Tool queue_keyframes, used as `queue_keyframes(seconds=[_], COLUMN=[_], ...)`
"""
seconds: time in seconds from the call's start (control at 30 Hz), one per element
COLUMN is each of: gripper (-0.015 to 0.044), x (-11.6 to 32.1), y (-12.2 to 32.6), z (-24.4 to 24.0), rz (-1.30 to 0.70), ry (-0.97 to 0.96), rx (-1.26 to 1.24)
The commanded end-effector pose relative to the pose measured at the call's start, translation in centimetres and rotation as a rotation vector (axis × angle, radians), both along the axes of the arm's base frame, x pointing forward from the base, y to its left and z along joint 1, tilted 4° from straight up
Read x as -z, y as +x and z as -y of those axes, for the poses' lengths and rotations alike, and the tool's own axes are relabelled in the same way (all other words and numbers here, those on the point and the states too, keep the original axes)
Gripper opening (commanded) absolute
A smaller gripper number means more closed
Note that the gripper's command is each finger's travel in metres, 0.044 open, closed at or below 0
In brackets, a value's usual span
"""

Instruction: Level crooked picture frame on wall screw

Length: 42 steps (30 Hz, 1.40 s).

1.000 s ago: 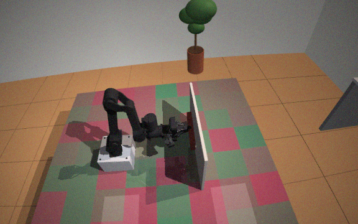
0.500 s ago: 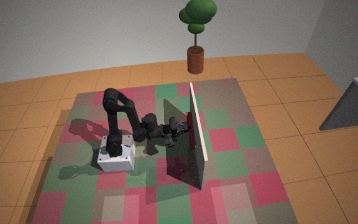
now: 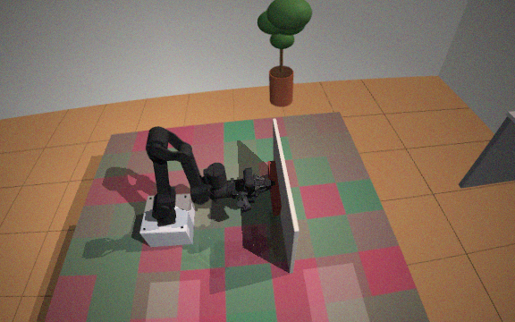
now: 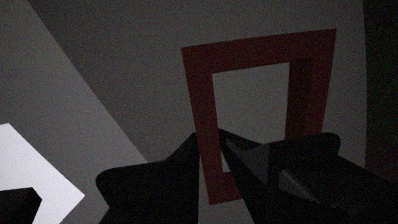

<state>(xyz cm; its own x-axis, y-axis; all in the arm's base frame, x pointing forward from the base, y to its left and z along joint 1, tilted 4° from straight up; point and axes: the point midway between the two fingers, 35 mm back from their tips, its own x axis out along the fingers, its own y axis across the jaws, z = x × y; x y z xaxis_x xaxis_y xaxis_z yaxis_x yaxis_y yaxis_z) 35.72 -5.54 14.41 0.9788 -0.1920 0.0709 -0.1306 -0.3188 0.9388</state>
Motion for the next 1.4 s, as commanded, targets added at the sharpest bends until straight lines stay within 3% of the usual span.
queue_keyframes(seconds=[0.0, 1.37], gripper=[0.0, 0.0], x=[-0.36, -0.83], y=[-0.03, -0.09], z=[0.12, 0.27], rz=[0.009, 0.01], ry=[-0.002, -0.002], rx=[0.003, 0.003])
